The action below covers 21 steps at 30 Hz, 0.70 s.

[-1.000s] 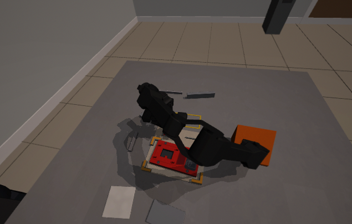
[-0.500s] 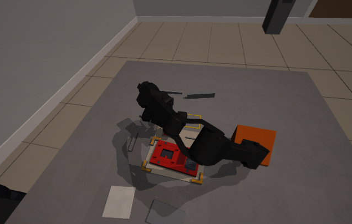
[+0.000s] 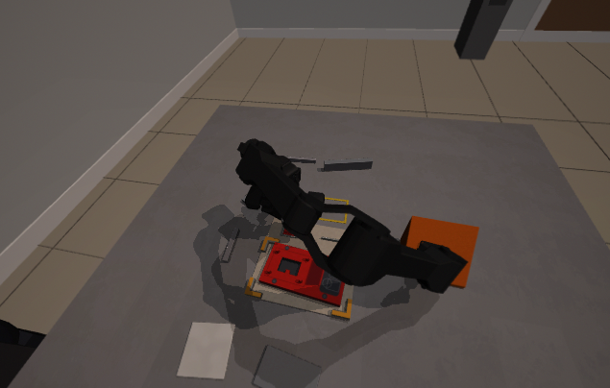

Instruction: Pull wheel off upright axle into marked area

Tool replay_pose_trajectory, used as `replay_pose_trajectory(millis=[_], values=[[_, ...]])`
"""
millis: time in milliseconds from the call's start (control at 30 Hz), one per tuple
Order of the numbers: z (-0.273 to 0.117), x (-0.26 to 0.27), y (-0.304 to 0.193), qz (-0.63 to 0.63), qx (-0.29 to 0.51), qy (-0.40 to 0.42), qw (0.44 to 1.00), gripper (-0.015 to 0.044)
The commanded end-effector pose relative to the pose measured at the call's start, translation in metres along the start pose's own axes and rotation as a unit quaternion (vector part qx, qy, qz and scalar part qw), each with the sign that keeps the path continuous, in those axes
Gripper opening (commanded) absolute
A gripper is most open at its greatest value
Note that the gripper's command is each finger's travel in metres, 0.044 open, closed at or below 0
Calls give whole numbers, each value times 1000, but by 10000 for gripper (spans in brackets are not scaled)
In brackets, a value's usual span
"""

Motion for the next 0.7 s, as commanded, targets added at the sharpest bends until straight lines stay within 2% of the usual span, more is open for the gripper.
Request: replay_pose_trajectory(millis=[0, 667], values=[[-6, 1, 2, -1, -4, 4, 1000, 0], [-12, 0, 2, -1, -3, 5, 1000, 0]])
Point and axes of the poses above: the point midway between the two fingers, 35 mm back from their tips, its own z axis out along the fingers, its own x axis across the jaws, y = z × x, the point moved 2 cm from there along -z, back along the fingers, and after that the axes turned 4 degrees about z, right-handed, at the moved point
